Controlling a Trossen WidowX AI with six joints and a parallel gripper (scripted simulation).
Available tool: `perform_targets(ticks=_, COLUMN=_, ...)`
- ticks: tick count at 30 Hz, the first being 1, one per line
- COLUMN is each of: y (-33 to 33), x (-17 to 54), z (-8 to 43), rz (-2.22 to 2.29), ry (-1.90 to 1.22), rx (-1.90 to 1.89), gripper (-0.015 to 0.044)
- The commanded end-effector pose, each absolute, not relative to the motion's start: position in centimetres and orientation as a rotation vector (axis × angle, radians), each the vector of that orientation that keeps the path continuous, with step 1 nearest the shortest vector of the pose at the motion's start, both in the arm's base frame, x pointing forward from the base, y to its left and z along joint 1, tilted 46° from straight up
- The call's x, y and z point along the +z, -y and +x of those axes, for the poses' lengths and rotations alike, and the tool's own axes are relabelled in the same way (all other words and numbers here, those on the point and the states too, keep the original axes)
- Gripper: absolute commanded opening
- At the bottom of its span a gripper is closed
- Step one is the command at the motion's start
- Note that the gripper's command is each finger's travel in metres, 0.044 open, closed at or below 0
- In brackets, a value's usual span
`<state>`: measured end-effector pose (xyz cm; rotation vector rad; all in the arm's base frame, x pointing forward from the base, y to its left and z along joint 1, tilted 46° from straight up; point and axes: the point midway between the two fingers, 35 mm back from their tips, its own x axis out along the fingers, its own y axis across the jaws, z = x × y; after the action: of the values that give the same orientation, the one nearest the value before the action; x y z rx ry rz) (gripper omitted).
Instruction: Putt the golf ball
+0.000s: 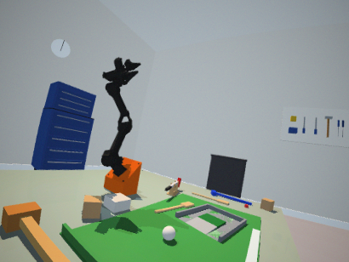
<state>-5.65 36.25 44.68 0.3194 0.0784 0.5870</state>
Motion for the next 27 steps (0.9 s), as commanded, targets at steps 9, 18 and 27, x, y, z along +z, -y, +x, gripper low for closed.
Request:
perform_targets(ticks=9, y=-29.2, x=53.0, z=-5.9, rz=0.44, ry=0.05, rx=0.797, gripper=0.044)
perform_targets(ticks=18, y=-18.5, x=60.3, z=-1.2, rz=0.583, ry=0.187, rx=0.904, gripper=0.044)
perform_targets(ticks=27, y=-11.7, x=62.2, z=5.4, rz=0.74, ry=0.209, rx=0.914, gripper=0.044)
